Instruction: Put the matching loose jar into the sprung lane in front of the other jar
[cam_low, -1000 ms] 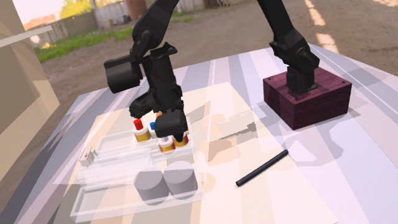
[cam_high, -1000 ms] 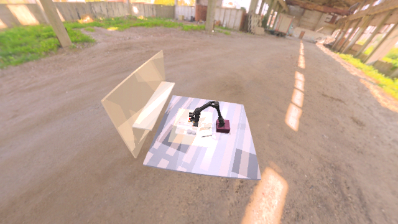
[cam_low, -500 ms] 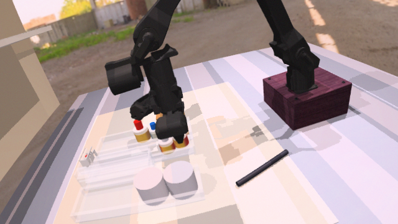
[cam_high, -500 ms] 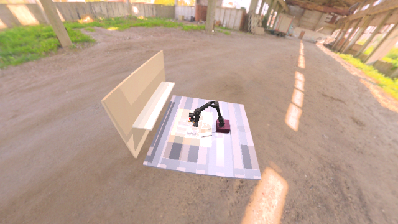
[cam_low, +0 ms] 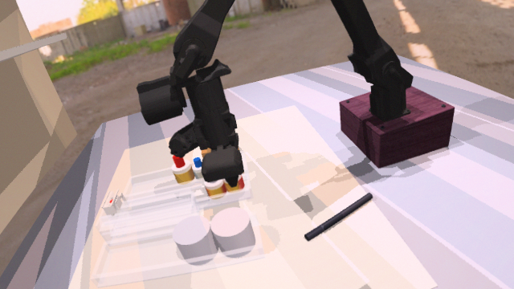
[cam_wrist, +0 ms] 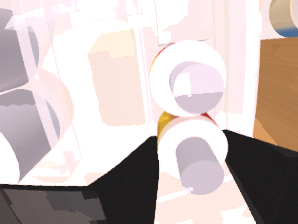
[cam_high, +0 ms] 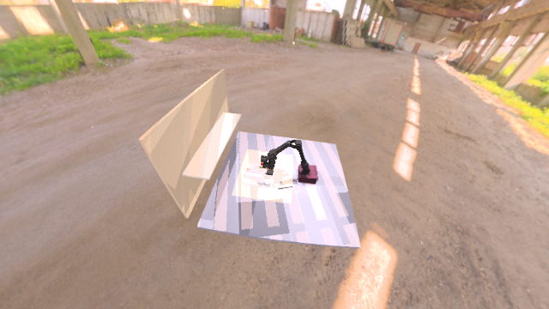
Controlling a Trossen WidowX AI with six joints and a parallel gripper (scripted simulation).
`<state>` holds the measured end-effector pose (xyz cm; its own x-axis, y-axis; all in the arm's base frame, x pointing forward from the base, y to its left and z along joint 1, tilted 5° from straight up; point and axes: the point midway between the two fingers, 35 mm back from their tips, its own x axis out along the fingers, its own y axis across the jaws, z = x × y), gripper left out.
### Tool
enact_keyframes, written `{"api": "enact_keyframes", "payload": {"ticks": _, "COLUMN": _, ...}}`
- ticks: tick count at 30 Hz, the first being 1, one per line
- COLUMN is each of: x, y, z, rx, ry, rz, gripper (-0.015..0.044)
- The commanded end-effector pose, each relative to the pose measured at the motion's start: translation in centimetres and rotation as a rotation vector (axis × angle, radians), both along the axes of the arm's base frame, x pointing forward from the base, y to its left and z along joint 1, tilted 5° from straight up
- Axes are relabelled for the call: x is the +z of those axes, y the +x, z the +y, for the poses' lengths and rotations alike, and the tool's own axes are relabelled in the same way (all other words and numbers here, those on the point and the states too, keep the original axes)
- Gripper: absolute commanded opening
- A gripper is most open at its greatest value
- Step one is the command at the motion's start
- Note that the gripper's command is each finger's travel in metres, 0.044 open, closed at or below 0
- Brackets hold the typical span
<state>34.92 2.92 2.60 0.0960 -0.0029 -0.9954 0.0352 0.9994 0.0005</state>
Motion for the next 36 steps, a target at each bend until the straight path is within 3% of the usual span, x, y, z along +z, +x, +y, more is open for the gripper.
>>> {"api": "enact_keyframes", "payload": {"ticks": 1, "x": -0.07, "y": 0.42, "z": 0.02, "rx": 0.004, "ry": 0.001, "rz": -0.018, "gripper": 0.0000}}
{"api": "enact_keyframes", "payload": {"ticks": 36, "x": -0.47, "y": -0.03, "z": 0.03, "rx": 0.004, "ry": 0.001, "rz": -0.018, "gripper": 0.0000}}
